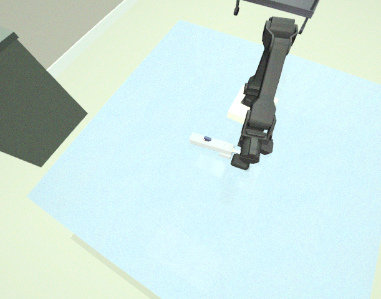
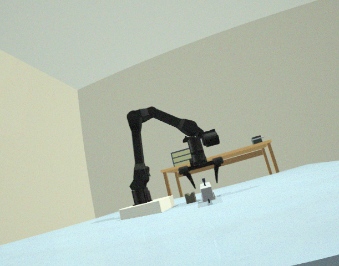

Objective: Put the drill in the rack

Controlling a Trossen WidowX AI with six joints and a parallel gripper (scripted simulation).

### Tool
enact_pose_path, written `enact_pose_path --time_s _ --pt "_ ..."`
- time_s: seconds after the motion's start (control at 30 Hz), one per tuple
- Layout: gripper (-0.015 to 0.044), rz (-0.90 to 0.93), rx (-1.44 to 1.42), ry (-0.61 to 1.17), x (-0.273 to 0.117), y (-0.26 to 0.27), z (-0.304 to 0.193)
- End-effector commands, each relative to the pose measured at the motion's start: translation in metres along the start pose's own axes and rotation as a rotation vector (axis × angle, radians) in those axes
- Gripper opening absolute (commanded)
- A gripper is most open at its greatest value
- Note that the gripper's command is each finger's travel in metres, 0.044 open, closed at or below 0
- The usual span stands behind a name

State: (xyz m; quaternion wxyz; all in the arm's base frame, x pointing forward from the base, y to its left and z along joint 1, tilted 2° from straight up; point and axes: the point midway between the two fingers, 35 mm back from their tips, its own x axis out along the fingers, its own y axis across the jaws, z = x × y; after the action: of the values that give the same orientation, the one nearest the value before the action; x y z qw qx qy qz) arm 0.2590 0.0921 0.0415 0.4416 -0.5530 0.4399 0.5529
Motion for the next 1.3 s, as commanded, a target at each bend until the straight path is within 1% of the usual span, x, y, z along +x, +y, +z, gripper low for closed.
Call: enact_pose_path --time_s 0.0,0.7,1.23,1.27 --pt "0.0440 0.007 -0.004 -0.001 0.008 0.001 -0.002" --pt "0.0440 0.007 -0.004 0.000 0.037 0.003 -0.010" --pt "0.0020 0.003 0.001 0.000 0.034 0.002 -0.009" --pt "0.0013 0.003 0.001 0.000 0.034 0.002 -0.009"
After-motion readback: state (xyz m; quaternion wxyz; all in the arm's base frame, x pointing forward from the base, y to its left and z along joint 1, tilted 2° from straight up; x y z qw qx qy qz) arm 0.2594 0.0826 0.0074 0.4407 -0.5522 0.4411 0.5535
